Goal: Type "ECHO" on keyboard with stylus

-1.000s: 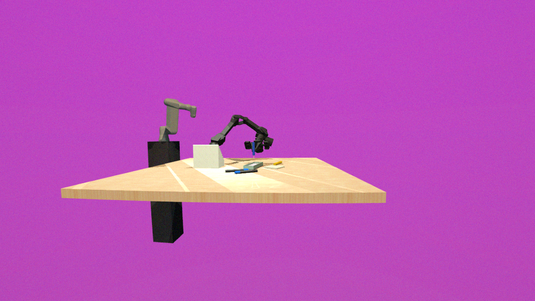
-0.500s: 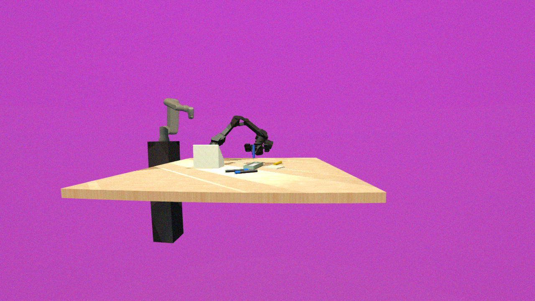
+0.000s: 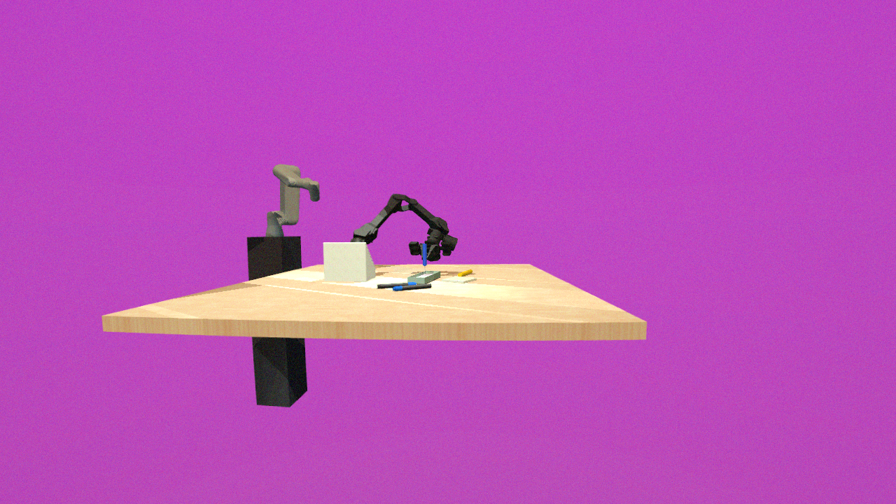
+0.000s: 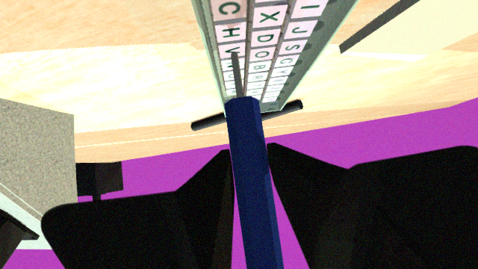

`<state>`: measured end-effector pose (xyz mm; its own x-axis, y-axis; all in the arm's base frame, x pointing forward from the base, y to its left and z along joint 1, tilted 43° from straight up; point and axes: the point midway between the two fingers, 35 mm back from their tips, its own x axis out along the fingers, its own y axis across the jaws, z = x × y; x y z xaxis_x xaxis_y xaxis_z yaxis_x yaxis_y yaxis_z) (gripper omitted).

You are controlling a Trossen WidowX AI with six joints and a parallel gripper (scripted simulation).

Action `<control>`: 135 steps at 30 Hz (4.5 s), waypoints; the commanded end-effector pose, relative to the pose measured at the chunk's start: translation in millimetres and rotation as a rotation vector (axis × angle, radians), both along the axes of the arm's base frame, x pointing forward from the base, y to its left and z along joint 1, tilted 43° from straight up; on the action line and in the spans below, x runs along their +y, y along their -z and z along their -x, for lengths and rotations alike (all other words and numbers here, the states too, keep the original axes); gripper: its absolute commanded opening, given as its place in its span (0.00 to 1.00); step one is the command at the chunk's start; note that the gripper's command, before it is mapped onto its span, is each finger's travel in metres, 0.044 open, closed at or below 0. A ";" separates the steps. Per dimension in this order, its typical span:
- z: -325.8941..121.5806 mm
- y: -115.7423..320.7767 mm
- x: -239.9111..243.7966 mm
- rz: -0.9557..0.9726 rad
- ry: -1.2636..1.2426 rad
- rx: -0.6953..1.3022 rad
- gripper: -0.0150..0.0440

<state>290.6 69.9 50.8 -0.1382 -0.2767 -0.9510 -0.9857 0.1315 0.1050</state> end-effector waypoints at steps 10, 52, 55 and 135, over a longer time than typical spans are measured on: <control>0.7 5.9 4.7 -0.001 0.005 0.003 0.39; 0.8 -12.9 -13.3 0.000 0.005 0.003 0.39; 1.1 -16.1 -16.4 0.000 0.005 0.003 0.39; -14.4 27.3 -18.9 0.000 0.005 0.003 0.39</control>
<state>305.1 49.5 25.5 -0.1400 -0.2790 -0.9500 -0.9855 0.1320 0.1065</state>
